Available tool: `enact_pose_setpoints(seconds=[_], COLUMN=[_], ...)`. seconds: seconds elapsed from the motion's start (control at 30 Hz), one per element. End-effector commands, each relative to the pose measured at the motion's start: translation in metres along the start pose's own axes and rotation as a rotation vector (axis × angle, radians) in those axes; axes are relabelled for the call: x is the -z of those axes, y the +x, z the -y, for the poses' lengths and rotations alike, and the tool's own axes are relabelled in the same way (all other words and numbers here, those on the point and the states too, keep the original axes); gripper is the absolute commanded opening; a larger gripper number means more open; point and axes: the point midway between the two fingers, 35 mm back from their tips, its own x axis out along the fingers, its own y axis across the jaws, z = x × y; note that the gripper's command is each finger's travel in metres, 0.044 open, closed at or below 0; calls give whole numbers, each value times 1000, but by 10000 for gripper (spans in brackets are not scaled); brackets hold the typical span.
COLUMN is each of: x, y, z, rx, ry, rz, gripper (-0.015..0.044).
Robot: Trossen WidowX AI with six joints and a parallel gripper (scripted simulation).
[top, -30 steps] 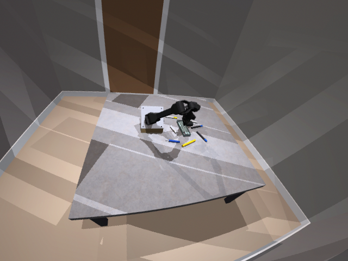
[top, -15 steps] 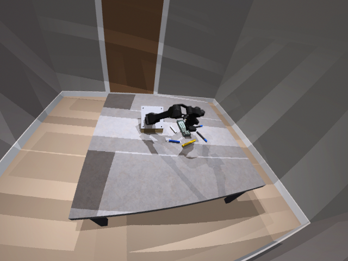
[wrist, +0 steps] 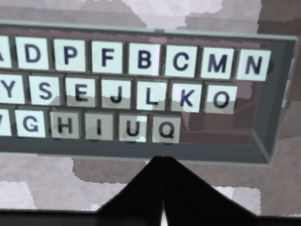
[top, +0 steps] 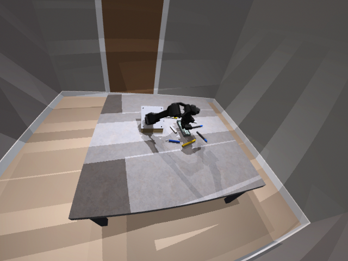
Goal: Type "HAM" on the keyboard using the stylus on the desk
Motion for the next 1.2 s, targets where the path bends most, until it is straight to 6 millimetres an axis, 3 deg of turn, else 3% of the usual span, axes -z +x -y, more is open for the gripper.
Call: enact_pose_setpoints(seconds=[0.0,0.2,0.27,0.37,0.43,0.93,1.07,1.17], x=[3,3,0,1,2,2,1,2], y=[-1,-1,-1,-2,-2,-4,-52,-62], z=[-2,-5,-25,-71,-81,-82,-82,-81], rx=[-5,-6,-9,-10,-9,-10,-13,-12], ry=[15,15,15,16,16,16,16,15], rz=[6,6,7,7,7,8,8,6], gripper=[0,0,0,0,0,0,0,0])
